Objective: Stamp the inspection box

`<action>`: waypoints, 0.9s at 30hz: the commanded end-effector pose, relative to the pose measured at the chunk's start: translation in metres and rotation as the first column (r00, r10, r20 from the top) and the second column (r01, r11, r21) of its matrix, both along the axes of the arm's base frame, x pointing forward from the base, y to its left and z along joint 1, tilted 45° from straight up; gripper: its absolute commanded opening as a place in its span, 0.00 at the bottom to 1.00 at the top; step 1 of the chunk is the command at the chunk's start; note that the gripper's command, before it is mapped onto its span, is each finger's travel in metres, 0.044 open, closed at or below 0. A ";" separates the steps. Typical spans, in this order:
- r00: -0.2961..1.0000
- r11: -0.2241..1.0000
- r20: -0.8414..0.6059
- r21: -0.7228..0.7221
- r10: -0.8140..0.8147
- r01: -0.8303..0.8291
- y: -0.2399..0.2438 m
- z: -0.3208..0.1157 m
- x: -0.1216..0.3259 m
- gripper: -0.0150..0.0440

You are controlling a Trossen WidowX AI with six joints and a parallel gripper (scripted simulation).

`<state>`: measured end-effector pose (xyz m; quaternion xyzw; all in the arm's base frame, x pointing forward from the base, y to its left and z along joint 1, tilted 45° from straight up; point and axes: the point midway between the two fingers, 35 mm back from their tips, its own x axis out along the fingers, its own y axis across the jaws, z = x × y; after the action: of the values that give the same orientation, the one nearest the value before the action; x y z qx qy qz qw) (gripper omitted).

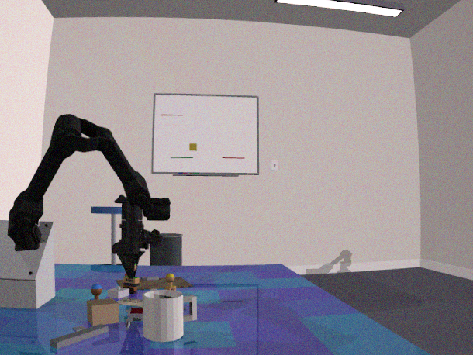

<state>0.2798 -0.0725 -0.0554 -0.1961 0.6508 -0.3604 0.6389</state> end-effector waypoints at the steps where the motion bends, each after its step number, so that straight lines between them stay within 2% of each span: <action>1: 1.000 1.000 0.016 0.005 -0.001 0.001 0.005 0.006 0.004 0.25; 14: 1.000 1.000 0.015 0.004 -0.001 0.001 0.017 0.020 0.004 0.25; 27: 1.000 1.000 0.016 0.010 -0.001 0.001 -0.018 0.059 -0.015 0.25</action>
<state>0.2689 -0.0849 -0.0048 -0.1876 0.6498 -0.3598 0.6428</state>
